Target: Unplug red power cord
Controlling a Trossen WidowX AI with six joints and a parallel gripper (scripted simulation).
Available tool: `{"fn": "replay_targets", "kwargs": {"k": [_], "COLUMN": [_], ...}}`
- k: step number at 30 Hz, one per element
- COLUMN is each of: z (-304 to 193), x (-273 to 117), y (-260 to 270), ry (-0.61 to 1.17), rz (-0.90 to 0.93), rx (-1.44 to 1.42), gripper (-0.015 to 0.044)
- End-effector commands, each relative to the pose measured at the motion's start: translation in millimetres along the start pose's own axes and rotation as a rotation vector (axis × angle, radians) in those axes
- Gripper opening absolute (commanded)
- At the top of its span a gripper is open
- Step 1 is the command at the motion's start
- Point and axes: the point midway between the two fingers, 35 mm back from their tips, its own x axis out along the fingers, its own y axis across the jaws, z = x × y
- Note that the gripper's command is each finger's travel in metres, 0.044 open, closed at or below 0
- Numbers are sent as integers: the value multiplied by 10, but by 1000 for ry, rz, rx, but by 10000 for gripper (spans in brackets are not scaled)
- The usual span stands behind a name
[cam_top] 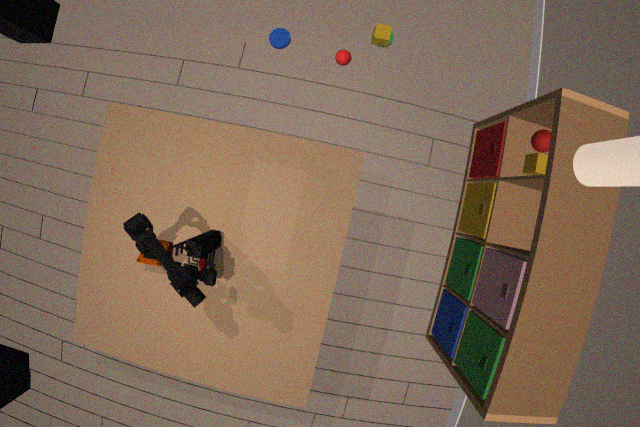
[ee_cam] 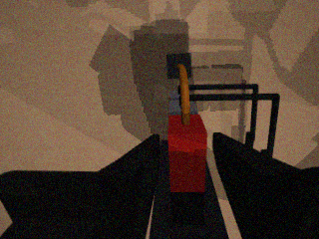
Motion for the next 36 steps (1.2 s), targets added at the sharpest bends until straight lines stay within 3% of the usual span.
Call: {"fn": "replay_targets", "kwargs": {"k": [1, 20, 24, 36], "z": [-83, -87, -75, -49], "x": [6, 125, 102, 101], "y": [-9, -8, -6, -3], "ry": [5, 6, 1, 0], "rz": [0, 0, -1, -1], "rx": [2, 1, -1, -1], "gripper": [160, 160, 55, 0]}}
